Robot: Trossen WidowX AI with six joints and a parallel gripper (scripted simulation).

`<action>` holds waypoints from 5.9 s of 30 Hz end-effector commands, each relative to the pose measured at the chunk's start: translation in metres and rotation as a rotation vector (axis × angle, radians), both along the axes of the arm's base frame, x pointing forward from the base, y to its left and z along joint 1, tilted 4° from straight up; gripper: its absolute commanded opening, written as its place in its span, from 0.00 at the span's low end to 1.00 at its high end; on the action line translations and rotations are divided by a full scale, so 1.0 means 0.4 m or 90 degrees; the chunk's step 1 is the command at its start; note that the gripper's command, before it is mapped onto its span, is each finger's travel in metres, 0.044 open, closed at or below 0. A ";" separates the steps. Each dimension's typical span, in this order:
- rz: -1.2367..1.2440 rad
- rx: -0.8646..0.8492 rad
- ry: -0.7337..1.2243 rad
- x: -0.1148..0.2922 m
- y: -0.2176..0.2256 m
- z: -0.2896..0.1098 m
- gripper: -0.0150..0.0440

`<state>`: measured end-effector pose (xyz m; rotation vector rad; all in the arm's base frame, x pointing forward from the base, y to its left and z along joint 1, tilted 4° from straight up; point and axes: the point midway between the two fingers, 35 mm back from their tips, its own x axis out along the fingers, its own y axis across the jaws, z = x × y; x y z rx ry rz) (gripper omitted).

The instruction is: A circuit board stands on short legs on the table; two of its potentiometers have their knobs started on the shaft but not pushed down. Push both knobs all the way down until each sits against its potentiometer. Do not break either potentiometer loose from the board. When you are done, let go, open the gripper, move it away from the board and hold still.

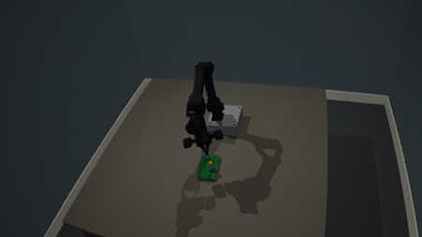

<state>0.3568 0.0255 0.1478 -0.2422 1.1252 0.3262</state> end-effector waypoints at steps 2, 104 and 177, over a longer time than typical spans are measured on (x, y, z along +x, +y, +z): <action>0.024 -0.066 0.088 -0.092 -0.042 -0.045 0.25; 0.065 -0.133 0.208 -0.201 -0.094 -0.216 0.25; 0.065 -0.133 0.208 -0.197 -0.096 -0.277 0.25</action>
